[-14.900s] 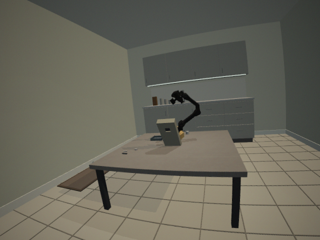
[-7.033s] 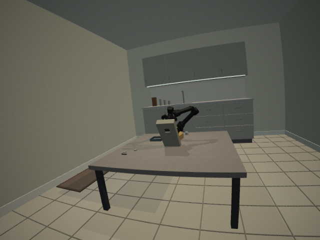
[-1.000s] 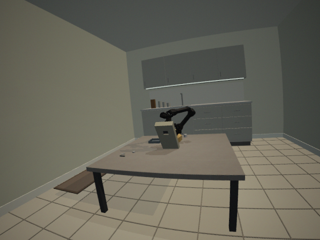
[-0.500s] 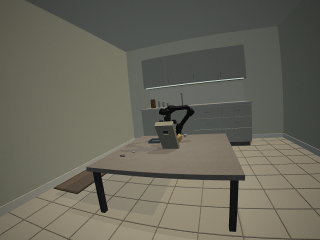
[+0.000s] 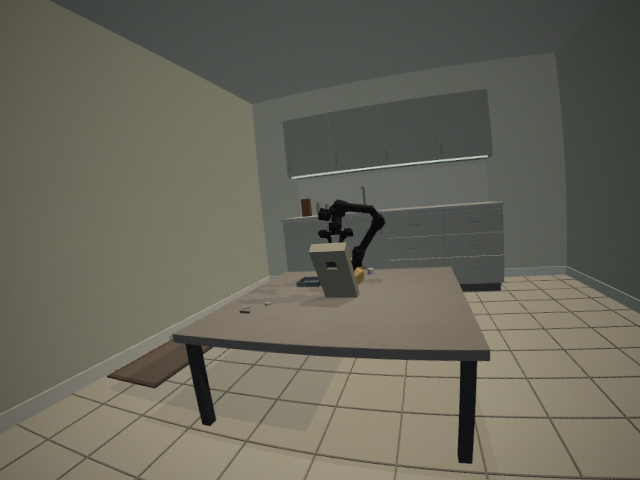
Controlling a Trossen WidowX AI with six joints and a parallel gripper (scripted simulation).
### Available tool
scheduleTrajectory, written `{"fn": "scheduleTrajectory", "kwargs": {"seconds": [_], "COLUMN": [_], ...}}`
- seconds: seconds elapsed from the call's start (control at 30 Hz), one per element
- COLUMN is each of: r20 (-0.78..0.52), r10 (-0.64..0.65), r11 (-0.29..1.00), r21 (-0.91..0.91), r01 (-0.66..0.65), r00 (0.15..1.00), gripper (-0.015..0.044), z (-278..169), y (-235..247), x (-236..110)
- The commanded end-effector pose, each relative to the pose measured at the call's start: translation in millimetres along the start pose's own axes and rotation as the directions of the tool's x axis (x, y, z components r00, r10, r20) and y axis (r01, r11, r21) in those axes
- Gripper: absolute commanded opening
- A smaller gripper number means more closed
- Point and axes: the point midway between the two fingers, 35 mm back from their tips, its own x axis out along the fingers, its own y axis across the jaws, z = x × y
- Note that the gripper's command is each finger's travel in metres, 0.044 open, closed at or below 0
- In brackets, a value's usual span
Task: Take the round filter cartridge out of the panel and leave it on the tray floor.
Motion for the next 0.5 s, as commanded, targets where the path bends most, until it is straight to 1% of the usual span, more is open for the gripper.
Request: {"fn": "scheduleTrajectory", "kwargs": {"seconds": [0.0, 0.47], "r20": [-0.002, -0.001], "r10": [0.002, -0.001], "r11": [1.000, 1.000], "r21": [0.000, -0.005], "r01": [-0.002, 0.001], "r00": [1.000, 1.000], "gripper": [0.0000, 0.0000], "z": [1.1, -0.1], "y": [-14.1, -84.2], "x": [-2.8, 7.2]}}
